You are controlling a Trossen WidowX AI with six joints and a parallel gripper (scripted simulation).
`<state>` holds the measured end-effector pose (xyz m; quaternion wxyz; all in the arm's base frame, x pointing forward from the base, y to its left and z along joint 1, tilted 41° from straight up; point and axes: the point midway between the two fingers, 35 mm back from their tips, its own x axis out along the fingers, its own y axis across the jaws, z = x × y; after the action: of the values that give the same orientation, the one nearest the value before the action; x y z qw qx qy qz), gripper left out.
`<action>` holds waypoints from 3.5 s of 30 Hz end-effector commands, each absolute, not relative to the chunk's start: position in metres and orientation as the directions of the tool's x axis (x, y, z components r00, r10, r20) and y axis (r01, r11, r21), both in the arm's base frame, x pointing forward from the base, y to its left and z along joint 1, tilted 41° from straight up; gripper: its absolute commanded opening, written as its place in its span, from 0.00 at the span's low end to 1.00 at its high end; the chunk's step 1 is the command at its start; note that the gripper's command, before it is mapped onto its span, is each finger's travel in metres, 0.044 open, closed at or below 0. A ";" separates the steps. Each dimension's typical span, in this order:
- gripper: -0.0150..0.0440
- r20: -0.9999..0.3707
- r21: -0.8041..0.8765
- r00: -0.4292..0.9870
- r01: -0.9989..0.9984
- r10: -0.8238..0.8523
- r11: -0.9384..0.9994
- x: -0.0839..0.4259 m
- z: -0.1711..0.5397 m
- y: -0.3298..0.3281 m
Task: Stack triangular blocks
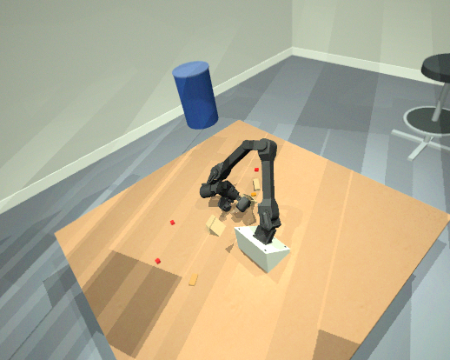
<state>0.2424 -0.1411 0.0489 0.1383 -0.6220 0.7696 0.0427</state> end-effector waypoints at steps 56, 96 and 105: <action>0.25 -0.296 -0.119 -0.137 -0.977 -0.945 0.179 0.242 0.125 -0.091; 0.25 -0.778 -0.617 0.078 -0.280 -0.623 0.736 0.235 0.138 -0.103; 0.25 -0.786 -0.611 0.093 -0.265 -0.611 0.746 0.237 0.136 -0.097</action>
<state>0.2356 -0.1025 0.1376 0.6542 -0.3359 0.6645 -0.1329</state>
